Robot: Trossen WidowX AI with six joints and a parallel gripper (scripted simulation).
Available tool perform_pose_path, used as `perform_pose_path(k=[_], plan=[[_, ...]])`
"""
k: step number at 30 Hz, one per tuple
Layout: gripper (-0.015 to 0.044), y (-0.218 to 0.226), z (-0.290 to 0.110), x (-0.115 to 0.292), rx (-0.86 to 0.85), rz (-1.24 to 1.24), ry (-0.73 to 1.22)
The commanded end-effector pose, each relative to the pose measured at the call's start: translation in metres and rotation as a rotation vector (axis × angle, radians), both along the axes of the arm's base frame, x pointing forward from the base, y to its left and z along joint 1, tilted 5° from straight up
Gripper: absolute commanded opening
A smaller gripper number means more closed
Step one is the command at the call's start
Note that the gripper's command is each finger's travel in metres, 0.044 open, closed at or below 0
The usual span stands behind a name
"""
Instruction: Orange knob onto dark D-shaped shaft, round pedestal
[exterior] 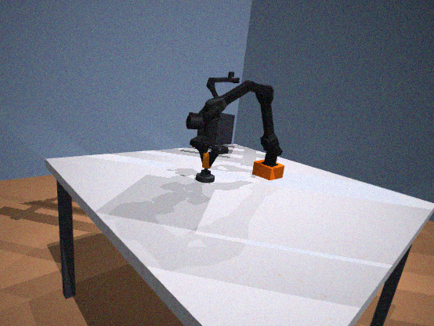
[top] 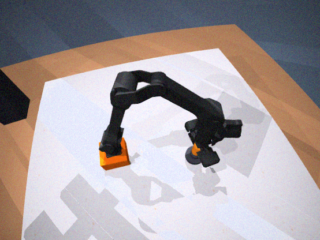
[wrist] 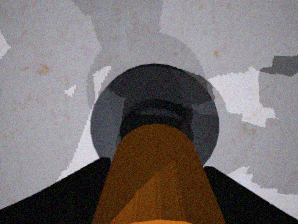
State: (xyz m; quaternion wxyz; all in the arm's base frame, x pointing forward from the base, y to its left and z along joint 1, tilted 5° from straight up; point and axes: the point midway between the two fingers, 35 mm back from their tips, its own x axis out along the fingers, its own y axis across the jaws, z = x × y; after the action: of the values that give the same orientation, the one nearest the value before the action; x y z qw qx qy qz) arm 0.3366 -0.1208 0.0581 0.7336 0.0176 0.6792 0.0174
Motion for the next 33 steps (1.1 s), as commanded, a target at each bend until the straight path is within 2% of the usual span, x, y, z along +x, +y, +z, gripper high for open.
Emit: perform_pose_path(k=[1,9,33], plan=[[0.0,0.0003,-0.0001,0.0004,0.001,0.017,-0.001],[0.0,0.0003,-0.0004,0.0004,0.008,-0.07,0.003],[0.0,-0.0009,0.0072,0.0016,0.003,-0.011,0.0]])
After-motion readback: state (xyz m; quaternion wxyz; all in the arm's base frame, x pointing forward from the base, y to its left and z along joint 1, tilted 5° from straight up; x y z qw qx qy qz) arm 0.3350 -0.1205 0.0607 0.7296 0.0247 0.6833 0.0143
